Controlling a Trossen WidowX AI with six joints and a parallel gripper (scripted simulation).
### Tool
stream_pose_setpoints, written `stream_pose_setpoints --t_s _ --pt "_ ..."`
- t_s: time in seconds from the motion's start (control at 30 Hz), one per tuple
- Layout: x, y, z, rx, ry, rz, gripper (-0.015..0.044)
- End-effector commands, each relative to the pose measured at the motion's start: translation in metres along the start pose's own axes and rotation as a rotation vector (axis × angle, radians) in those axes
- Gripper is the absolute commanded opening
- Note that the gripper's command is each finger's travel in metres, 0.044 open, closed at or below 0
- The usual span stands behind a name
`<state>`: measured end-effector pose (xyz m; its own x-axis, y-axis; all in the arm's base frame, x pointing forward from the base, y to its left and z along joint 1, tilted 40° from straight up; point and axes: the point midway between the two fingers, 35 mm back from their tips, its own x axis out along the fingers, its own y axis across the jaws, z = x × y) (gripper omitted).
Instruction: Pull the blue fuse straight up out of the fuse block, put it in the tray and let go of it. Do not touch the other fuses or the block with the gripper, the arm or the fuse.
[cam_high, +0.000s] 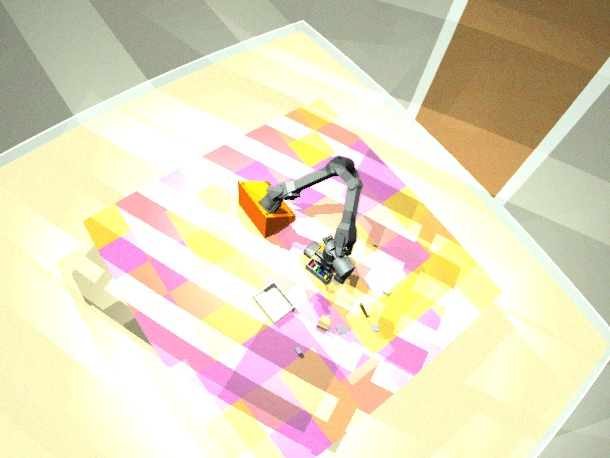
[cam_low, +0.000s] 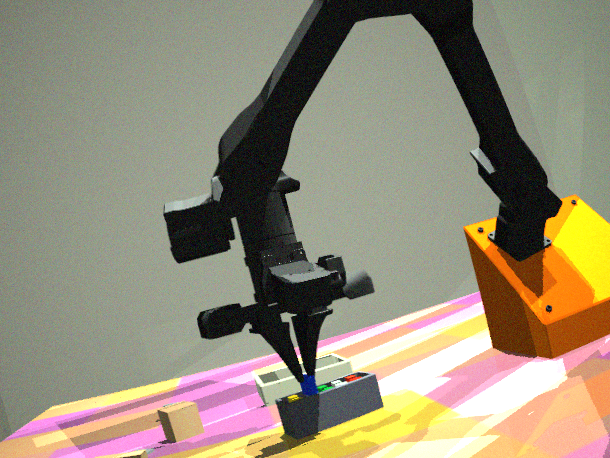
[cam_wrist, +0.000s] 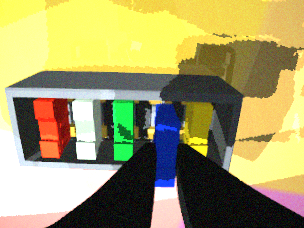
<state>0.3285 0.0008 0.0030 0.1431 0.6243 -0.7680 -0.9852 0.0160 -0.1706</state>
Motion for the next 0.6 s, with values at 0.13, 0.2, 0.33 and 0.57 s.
stream_pose_setpoints --t_s 0.13,0.2,0.33,0.57 --pt "-0.0041 0.0 0.0003 -0.004 -0.001 0.001 0.0" --pt "-0.0051 0.0 0.0003 -0.004 -0.001 0.001 0.0" --pt "-0.0071 0.0001 0.0004 -0.003 -0.001 0.001 0.0" --pt "-0.0106 0.0002 0.0004 -0.003 -0.002 0.0 0.0"
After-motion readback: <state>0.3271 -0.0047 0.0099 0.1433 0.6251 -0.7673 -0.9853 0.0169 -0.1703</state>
